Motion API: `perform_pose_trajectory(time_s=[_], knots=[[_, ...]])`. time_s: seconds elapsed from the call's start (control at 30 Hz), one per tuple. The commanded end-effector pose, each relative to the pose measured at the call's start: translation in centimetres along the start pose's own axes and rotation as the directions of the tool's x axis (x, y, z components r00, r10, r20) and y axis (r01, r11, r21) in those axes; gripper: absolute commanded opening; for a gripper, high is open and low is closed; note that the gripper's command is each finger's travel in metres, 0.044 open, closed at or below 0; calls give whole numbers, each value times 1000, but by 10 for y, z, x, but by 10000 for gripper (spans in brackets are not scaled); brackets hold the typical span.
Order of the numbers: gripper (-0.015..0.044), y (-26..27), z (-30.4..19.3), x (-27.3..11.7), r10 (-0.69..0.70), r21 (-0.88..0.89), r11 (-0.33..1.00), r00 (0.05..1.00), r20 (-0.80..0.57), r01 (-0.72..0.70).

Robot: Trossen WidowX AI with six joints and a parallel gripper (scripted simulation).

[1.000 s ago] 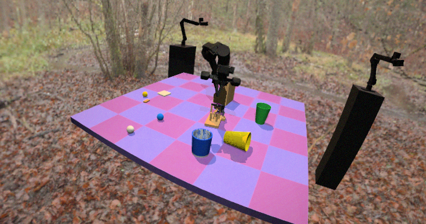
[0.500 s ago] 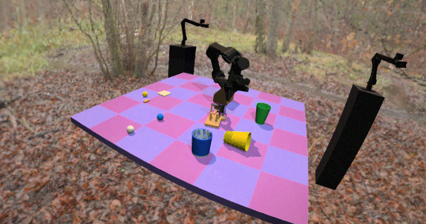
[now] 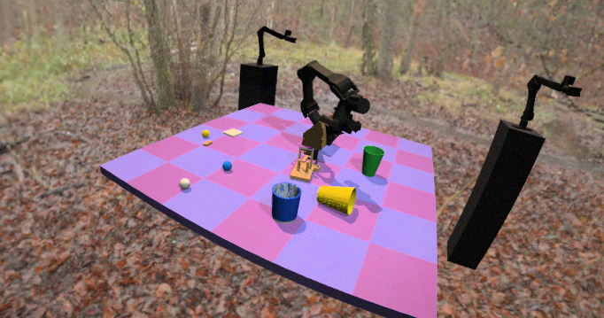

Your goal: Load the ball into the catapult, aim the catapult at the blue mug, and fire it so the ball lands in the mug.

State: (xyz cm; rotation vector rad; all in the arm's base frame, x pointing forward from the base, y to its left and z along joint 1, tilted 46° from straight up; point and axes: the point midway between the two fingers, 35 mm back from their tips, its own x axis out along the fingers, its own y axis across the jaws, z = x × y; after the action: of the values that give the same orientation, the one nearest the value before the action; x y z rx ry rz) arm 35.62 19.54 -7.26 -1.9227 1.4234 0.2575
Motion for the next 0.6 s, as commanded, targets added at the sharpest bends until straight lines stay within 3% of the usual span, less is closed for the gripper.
perform_pose_trajectory(time_s=[0.0,0.57], knots=[[0,20,-8,0,-20,-143,990,998,-56,12],[0,82,-48,1,-142,-632,774,960,-241,-44]])
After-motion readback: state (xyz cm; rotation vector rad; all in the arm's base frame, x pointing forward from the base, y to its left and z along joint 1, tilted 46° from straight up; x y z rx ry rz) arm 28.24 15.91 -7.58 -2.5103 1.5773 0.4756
